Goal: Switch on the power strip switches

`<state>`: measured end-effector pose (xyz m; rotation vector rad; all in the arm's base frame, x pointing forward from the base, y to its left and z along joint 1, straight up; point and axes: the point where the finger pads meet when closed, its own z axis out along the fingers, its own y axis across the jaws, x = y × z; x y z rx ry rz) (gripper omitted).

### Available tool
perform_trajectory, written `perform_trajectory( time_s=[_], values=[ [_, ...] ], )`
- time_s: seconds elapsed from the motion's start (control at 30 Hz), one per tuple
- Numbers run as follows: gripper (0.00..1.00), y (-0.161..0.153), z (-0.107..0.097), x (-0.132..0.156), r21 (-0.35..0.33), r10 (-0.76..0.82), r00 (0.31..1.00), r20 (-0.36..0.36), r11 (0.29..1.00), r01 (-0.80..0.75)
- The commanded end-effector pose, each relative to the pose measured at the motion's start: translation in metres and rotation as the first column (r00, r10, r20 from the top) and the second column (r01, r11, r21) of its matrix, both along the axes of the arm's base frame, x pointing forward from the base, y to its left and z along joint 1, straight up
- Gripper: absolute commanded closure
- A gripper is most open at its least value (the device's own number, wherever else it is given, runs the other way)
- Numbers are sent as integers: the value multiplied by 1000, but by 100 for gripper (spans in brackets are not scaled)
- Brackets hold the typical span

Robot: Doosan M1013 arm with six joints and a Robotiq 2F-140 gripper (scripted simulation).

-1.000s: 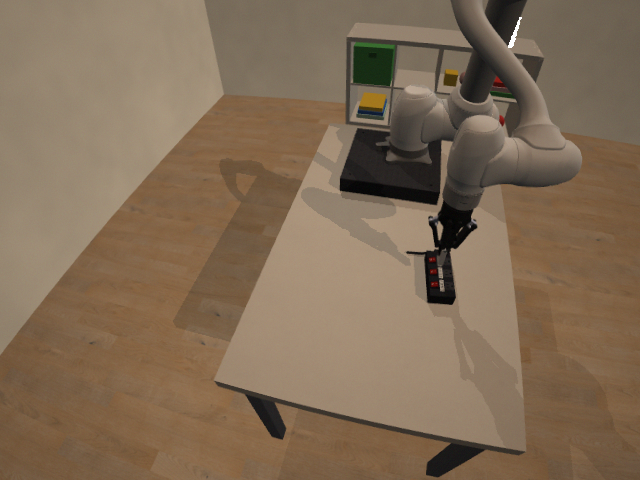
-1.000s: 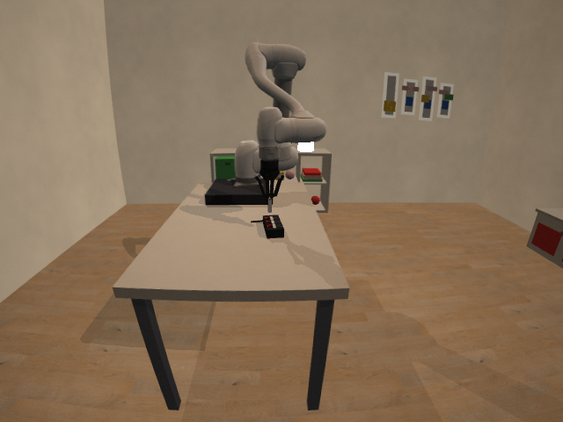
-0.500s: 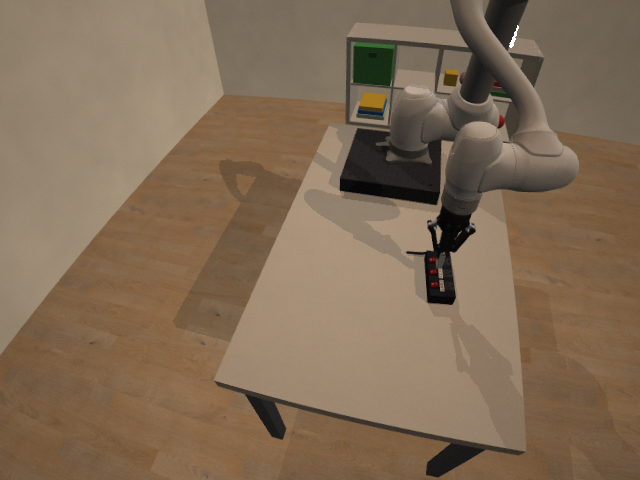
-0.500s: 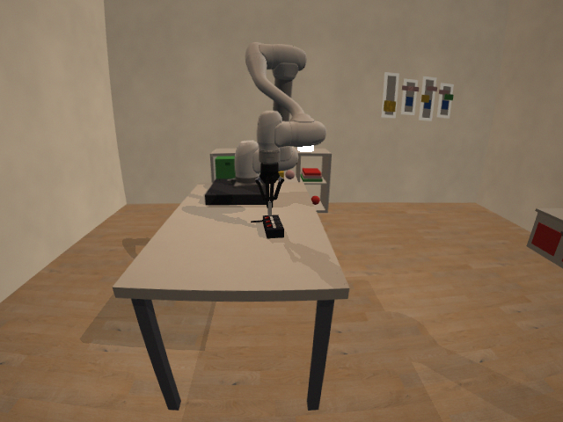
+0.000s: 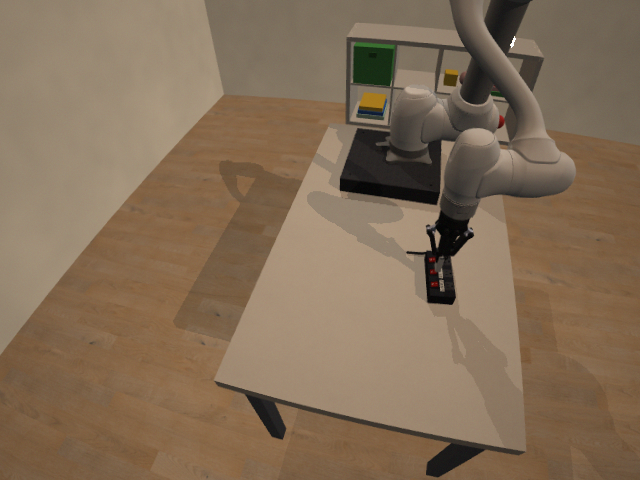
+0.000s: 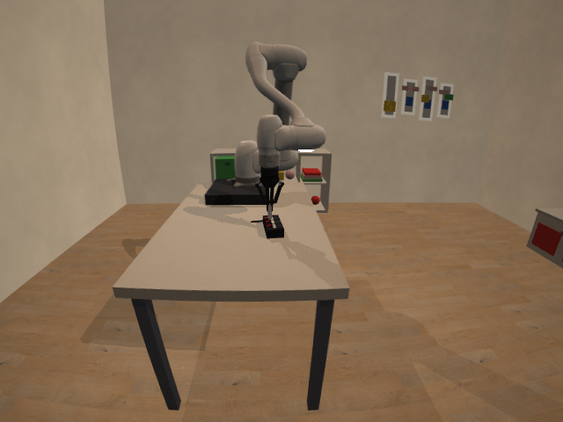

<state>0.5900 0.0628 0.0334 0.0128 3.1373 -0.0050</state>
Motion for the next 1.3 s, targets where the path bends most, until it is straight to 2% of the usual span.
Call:
perform_trajectory(
  time_s=[0.0,1.27],
  values=[
    [100,0,-2,0,0,0,1000,0,1000,0],
    [100,0,-8,0,0,0,1000,0,1000,0]
  ],
)
